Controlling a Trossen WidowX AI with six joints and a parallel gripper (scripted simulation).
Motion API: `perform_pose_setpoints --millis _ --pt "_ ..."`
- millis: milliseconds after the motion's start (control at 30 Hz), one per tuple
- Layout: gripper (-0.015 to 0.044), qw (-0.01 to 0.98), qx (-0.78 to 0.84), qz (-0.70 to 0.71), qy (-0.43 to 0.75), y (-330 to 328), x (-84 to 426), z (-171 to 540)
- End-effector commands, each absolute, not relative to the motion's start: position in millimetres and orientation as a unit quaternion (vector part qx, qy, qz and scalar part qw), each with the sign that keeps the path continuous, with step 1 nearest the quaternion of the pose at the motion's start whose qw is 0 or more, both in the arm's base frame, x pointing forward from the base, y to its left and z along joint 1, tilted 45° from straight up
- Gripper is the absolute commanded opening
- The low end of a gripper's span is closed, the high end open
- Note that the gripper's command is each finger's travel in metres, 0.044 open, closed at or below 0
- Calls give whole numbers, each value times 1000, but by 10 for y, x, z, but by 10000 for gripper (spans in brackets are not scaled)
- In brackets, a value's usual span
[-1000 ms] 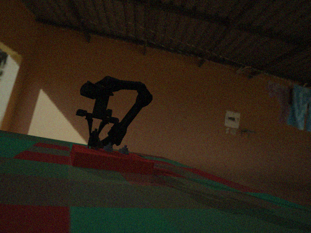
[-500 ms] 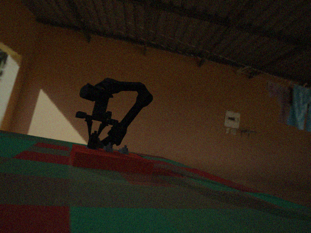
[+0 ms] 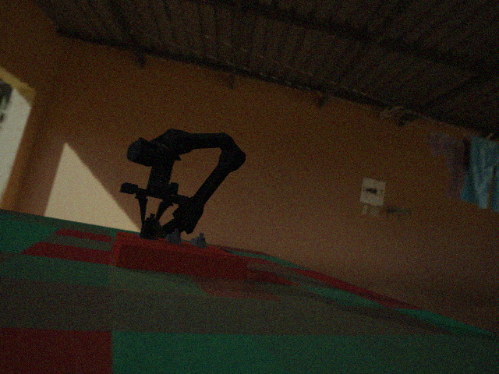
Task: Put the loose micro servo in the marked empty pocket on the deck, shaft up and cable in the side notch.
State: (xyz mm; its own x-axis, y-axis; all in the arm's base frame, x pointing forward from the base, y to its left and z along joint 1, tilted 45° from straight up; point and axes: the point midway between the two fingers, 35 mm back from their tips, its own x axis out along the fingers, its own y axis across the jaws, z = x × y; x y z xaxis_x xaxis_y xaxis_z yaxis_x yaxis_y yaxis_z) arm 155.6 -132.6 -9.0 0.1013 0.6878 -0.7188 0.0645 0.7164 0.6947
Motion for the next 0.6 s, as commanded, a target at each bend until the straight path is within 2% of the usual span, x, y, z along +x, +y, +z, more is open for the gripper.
perform_pose_setpoints --millis 0,567 --pt "0 679 301 227 629 -1297 1563 -121" --pt "0 679 301 228 629 -1208 1577 -212"
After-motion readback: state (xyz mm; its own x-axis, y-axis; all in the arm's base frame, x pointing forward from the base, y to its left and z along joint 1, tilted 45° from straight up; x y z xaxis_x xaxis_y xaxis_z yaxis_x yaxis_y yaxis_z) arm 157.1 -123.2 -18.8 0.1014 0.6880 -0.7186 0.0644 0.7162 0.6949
